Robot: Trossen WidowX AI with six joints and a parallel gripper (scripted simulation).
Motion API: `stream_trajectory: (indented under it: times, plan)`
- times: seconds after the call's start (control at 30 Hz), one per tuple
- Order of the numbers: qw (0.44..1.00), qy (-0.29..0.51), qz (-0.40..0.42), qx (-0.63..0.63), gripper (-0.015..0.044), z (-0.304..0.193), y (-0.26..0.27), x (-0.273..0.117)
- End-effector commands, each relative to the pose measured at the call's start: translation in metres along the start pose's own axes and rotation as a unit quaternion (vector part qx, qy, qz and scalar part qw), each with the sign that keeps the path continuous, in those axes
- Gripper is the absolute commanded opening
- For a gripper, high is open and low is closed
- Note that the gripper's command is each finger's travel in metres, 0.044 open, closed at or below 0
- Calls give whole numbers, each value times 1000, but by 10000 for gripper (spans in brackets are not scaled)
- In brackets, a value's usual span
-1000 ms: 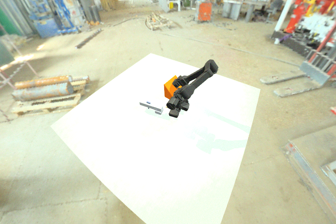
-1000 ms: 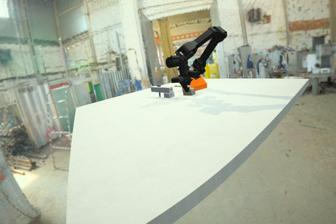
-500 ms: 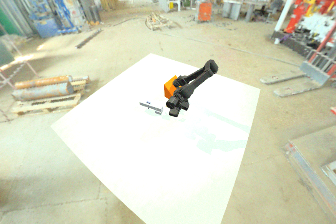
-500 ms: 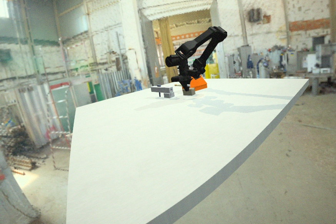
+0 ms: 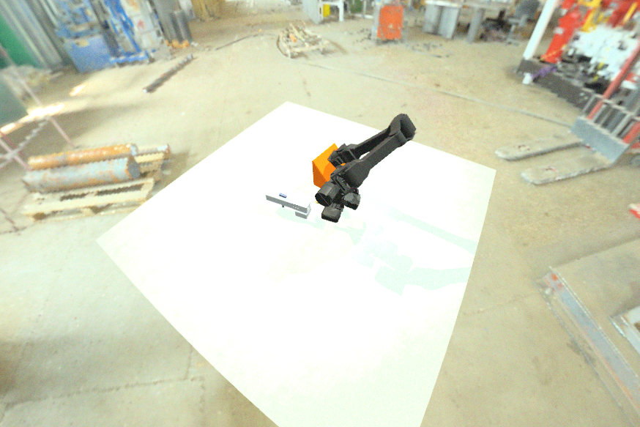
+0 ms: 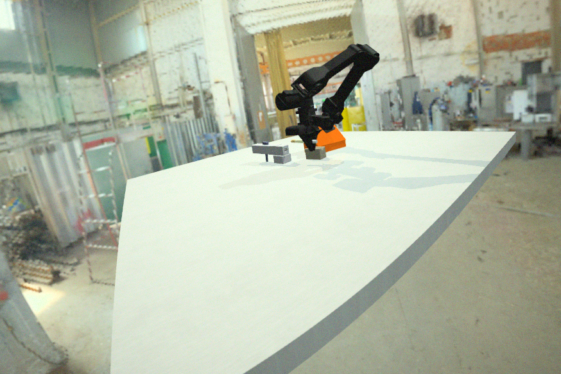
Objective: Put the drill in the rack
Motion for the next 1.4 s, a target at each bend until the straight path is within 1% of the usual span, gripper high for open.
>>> stream_trajectory:
  times: [0.0, 1.37]
  plan:
    - [1000, 0, -3, -4, 0, 0, -2, -3]
    - [1000, 0, -3, -4, 0, -1, -5, -11]
Point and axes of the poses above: the point midway between the two fingers, 35 mm back from their tips, its own x axis out along the fingers, its own y axis across the jaws, z = x × y, the point moved 3 cm from there along -x, back along the fingers, and after that the axes turned 7 degrees about -x, right-handed, at the moved point
